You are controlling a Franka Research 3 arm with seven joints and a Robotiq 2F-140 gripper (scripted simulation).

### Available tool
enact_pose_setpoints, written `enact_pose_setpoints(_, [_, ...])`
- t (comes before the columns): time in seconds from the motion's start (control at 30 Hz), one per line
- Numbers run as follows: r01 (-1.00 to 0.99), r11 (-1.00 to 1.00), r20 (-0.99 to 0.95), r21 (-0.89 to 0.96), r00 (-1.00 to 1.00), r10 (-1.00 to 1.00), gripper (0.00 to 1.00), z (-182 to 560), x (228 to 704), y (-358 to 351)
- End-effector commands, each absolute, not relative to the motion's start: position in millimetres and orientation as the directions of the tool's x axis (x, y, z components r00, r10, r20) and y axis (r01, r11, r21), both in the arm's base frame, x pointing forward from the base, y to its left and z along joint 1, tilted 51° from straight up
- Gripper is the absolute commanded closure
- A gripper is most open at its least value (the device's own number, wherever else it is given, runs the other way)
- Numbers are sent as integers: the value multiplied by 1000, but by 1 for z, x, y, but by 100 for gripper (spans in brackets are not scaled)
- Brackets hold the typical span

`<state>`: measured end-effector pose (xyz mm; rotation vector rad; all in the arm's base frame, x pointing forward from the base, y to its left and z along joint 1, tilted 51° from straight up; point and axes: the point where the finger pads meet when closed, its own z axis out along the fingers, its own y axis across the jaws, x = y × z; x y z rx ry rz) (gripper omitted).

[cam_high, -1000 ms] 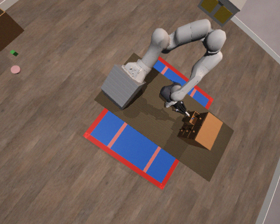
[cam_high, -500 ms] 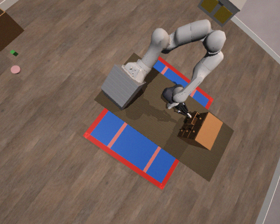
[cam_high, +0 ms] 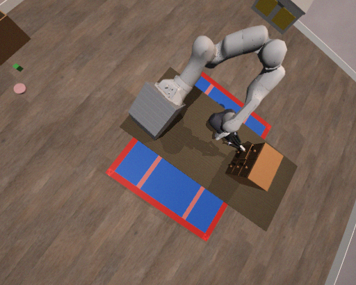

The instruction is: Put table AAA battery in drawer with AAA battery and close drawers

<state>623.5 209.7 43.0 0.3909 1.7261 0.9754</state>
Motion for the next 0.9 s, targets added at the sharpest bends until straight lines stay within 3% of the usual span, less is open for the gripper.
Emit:
enact_pose_setpoints(0.0, [-187,610,-629,770,-386,675,100,41,627,210])
enact_pose_setpoints(0.87, [-187,610,-629,770,-386,675,100,42,638,211])
